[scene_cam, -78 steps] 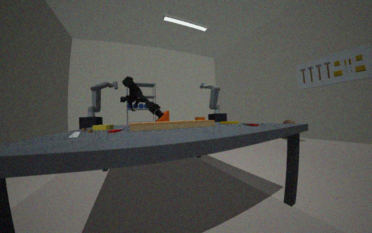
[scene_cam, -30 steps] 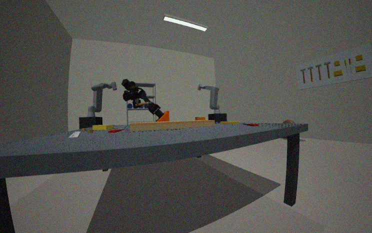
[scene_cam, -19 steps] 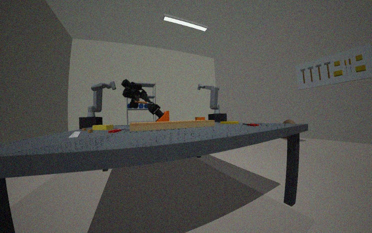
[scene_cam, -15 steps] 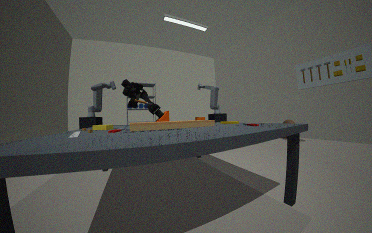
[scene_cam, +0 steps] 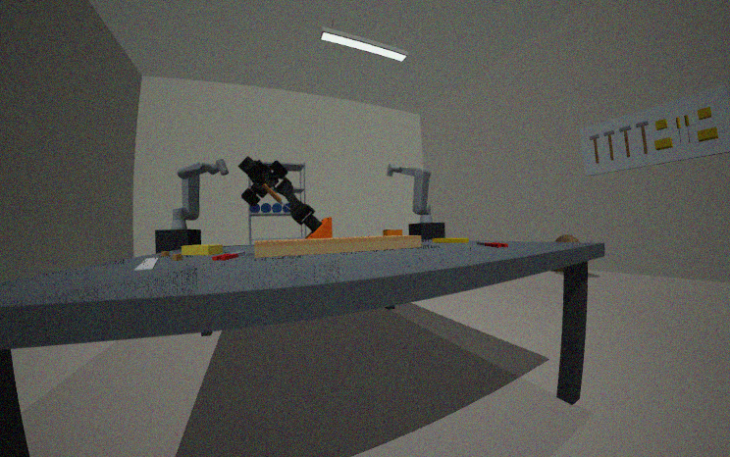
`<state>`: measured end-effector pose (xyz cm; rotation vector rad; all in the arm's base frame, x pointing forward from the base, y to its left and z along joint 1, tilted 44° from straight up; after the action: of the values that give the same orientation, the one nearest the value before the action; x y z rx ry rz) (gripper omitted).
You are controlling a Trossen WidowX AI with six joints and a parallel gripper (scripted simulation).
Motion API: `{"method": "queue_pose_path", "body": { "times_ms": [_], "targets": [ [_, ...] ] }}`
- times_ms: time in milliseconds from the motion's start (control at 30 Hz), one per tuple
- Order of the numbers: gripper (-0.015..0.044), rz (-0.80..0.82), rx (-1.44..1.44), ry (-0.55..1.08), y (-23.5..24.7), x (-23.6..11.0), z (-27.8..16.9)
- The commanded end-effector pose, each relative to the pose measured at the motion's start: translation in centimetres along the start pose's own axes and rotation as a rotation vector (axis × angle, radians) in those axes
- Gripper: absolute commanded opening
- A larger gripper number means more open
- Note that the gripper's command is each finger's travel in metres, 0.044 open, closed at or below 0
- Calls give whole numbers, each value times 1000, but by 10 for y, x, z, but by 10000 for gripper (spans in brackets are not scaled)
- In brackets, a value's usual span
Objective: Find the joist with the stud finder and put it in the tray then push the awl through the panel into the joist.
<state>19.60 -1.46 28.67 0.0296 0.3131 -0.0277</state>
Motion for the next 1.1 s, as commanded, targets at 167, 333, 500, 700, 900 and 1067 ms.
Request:
{"method": "queue_pose_path", "body": {
  "times_ms": [167, 333, 500, 700, 900, 1067],
  "targets": [
    [0, 60, -305, -118, 6, -5, 7],
    [0, 75, -489, -193, 10, -9, 11],
    [0, 73, -547, -210, 10, -10, 12],
    [0, 147, -588, -155, 18, 6, 12],
    [0, 234, -627, -96, 27, 24, 10],
    [0, 306, -657, -50, 35, 38, 8]
  ]
}}
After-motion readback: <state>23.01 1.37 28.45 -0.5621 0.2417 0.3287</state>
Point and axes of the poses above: the point midway between the two fingers, 35 mm back from their tips, its own x axis out along the fingers, its own y axis across the jaws, z = x × y, the point moved 5 cm from there along -x, back along the fingers, and after that the axes turned 1 degree about x, right-handed, at the moved point
